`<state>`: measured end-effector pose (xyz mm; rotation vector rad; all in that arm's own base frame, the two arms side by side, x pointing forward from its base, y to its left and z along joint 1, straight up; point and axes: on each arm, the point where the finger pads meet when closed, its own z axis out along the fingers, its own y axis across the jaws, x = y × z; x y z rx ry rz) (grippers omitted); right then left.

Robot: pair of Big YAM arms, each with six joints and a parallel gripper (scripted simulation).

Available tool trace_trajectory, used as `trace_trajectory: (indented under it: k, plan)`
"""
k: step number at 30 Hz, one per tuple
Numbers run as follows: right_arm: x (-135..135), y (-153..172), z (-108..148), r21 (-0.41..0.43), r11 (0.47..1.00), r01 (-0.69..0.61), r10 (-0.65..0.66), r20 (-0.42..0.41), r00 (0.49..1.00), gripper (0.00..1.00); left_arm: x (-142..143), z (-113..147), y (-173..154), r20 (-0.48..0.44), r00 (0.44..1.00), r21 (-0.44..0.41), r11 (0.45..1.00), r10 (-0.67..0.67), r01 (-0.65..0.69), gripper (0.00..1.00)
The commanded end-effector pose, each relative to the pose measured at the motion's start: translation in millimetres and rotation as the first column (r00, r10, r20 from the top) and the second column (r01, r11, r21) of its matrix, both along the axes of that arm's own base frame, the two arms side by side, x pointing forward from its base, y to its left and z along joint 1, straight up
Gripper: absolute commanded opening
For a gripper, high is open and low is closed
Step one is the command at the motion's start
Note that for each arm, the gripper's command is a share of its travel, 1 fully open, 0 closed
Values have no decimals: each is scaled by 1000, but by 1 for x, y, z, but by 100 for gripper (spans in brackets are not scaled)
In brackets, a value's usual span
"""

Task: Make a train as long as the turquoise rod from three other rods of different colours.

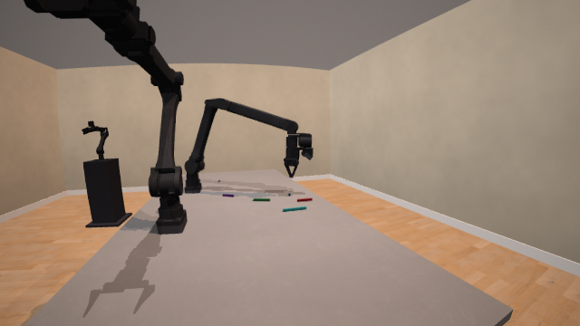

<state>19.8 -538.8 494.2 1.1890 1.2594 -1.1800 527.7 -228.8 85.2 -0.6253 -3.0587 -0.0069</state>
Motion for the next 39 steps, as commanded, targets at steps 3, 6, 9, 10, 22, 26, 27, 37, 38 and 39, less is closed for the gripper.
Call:
trace_trajectory:
  k: [3,6,9,10,22,26,27,37,38,39]
  plan:
    - [-3,-6,6,-25,1000,9,-8,18,1000,100,19,41,-21,76,997,-37,999,26,-23,4]
    - [-3,-6,6,-25,1000,9,-8,18,1000,100,24,41,-11,78,996,-38,998,44,-41,4]
    - [-3,-6,6,-25,1000,9,-8,18,1000,100,24,41,-13,78,996,-38,999,40,-37,4]
    - [-3,-6,6,-25,1000,9,-8,18,1000,100,24,39,-14,79,996,-38,999,39,-36,4]
    - [-3,-6,6,-25,1000,9,-8,18,1000,100,8,-21,-7,17,999,-8,999,37,-37,4]
    - [-3,-6,6,-25,1000,9,-8,18,1000,100,8,-38,-8,17,999,-8,999,37,-37,4]
    - [-3,-6,6,-25,1000,9,-8,18,1000,100,8,-42,-8,16,999,-8,999,37,-37,4]
    - [-3,-6,6,-25,1000,9,-8,18,1000,100,9,-73,-8,20,999,-9,999,36,-36,4]
    - [-3,-6,6,-25,1000,9,-8,18,1000,100,7,-78,-8,16,999,-8,999,36,-36,4]
    - [-3,-6,6,-25,1000,9,-8,18,1000,100,7,-80,-8,16,999,-8,999,36,-36,4]
